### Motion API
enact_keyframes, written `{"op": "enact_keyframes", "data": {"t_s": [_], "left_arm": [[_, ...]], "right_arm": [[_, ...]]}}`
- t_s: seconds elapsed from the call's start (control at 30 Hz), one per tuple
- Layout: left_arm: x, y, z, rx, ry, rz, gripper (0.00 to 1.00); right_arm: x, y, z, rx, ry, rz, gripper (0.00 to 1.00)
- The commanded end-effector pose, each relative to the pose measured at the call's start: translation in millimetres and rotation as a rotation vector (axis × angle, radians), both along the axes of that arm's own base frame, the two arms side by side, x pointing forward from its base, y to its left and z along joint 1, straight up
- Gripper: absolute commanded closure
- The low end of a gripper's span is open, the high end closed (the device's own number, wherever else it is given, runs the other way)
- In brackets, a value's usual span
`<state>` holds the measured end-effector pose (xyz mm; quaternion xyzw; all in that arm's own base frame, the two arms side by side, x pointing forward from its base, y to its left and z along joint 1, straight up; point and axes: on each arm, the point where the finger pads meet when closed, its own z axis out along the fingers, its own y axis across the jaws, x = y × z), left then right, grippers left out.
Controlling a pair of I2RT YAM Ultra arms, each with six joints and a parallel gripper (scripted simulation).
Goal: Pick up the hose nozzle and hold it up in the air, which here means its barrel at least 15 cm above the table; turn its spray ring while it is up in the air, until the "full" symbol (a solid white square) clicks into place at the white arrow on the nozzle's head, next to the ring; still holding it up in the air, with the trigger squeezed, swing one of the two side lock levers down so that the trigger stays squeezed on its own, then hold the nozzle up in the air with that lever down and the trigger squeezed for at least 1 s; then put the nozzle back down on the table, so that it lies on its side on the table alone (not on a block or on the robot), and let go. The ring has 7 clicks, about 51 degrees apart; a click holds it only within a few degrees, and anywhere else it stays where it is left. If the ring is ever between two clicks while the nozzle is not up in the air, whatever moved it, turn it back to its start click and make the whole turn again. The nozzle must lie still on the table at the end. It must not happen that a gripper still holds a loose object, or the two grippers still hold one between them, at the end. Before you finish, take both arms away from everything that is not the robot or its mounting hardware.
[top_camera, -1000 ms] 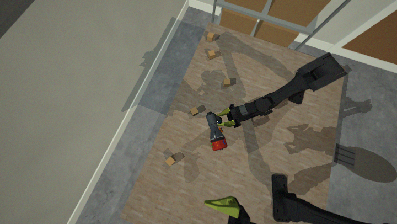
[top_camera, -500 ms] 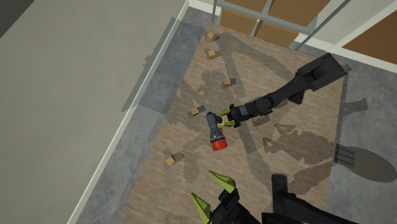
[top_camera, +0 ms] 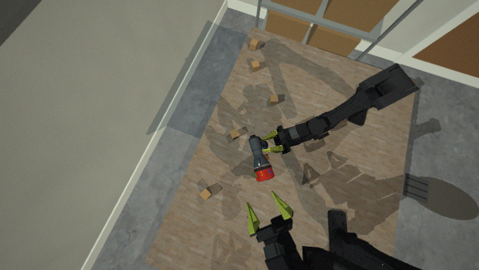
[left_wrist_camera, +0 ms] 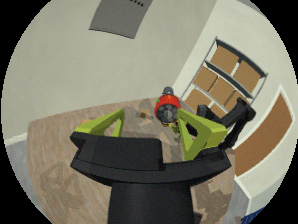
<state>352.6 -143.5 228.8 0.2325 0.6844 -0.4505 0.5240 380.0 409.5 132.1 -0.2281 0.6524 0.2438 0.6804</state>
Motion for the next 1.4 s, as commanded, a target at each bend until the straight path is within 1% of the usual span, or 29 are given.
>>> {"op": "enact_keyframes", "data": {"t_s": [0.0,0.07,0.17,0.3,0.37,0.4,0.5,0.57,0.63,0.67,0.83,0.87,0.93,0.97,1.07,1.13,1.2,1.23,1.3,1.37], "left_arm": [[-22.0,-12.2,4.2,-0.045,-0.051,-0.139,0.13],[-27.1,-8.4,-3.6,-0.050,-0.034,-0.160,0.13],[-36.0,-13.0,-12.3,-0.055,-0.014,-0.202,0.13],[-38.3,-13.2,-20.2,-0.060,0.012,-0.207,0.13],[-32.0,-11.4,-15.8,-0.057,-0.002,-0.187,0.13],[-35.6,-14.6,-23.1,-0.062,0.024,-0.180,0.13],[-34.0,-14.3,-20.6,-0.061,0.016,-0.176,0.13],[-25.5,-15.8,-6.2,-0.056,-0.032,-0.183,0.13],[-27.3,-15.9,-0.7,-0.054,-0.050,-0.184,0.13],[-25.3,-19.2,-7.8,-0.057,-0.022,-0.188,0.13],[-25.0,-26.1,-6.4,-0.058,-0.027,-0.185,0.13],[-26.6,-26.2,-1.8,-0.049,-0.058,-0.185,0.13],[-21.0,-29.4,-7.2,-0.051,-0.040,-0.185,0.13],[-22.6,-31.0,-8.1,-0.050,-0.037,-0.185,0.13],[-23.4,-32.6,-4.4,-0.050,-0.048,-0.185,0.13],[-19.1,-35.8,-11.5,-0.051,-0.013,-0.184,0.13],[-21.5,-37.3,-7.4,-0.051,-0.026,-0.184,0.13],[-19.0,-39.0,-11.6,-0.051,-0.013,-0.185,0.13],[-19.6,-42.1,-8.1,-0.050,-0.024,-0.185,0.13],[-17.3,-45.6,-11.2,-0.050,-0.015,-0.185,0.13]], "right_arm": [[8.0,-1.3,68.4,0.147,-0.110,-0.009,0.65],[8.0,-1.3,68.4,0.147,-0.110,-0.009,0.65],[8.0,-1.3,68.4,0.147,-0.110,-0.009,0.65],[8.0,-1.3,68.4,0.147,-0.110,-0.009,0.65],[8.0,-1.3,68.4,0.147,-0.110,-0.009,0.65],[8.0,-1.3,68.4,0.147,-0.110,-0.009,0.65],[8.0,-1.3,68.4,0.147,-0.110,-0.009,0.65],[8.0,-1.3,68.4,0.147,-0.110,-0.009,0.65],[8.0,-1.3,68.4,0.147,-0.110,-0.009,0.65],[8.0,-1.3,68.4,0.147,-0.110,-0.009,0.65],[8.0,-1.3,68.4,0.147,-0.110,-0.009,0.65],[8.0,-1.3,68.4,0.147,-0.110,-0.009,0.65],[8.0,-1.3,68.4,0.147,-0.110,-0.009,0.65],[8.0,-1.3,68.4,0.147,-0.110,-0.009,0.65],[8.0,-1.3,68.4,0.147,-0.110,-0.009,0.65],[8.0,-1.3,68.4,0.147,-0.110,-0.009,0.65],[8.0,-1.3,68.4,0.147,-0.110,-0.009,0.65],[8.0,-1.3,68.4,0.147,-0.110,-0.009,0.65],[8.0,-1.3,68.4,0.147,-0.110,-0.009,0.65],[8.0,-1.3,68.4,0.147,-0.110,-0.009,0.65]]}}
